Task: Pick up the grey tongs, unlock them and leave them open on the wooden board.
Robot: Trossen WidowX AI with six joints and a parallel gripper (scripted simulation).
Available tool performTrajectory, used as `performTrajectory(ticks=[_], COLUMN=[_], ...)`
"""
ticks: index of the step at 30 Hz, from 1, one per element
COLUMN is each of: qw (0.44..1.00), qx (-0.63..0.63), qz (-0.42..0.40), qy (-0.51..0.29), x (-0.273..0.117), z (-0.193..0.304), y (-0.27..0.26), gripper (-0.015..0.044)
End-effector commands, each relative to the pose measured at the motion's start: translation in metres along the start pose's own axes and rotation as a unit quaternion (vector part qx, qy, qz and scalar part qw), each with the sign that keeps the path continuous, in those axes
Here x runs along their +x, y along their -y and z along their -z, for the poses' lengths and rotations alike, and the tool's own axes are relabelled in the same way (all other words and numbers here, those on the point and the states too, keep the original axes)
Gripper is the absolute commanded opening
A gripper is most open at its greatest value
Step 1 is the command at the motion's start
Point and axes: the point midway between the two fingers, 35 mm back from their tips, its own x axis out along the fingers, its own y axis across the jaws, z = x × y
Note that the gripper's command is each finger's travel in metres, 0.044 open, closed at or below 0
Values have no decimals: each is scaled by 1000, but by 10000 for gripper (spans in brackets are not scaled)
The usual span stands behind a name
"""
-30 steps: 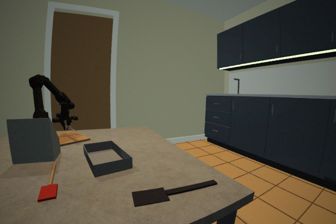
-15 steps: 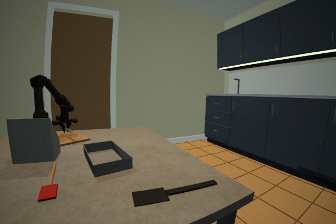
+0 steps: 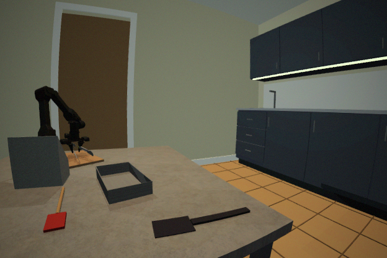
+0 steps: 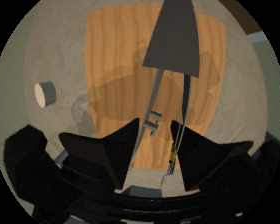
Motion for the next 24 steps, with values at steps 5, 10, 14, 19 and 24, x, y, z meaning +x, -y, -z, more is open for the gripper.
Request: performTrajectory(ticks=[5, 10, 14, 19, 24], qw=[1000, 1000, 1000, 1000, 1000], qx=[0, 0, 4, 4, 4], qz=[0, 0, -1, -2, -1], qy=[0, 0, -1, -1, 1], x=[-1, -3, -17, -45, -78], z=[0, -5, -31, -76, -115], y=[0, 1, 6, 11, 9], gripper=[401, 440, 440, 440, 440])
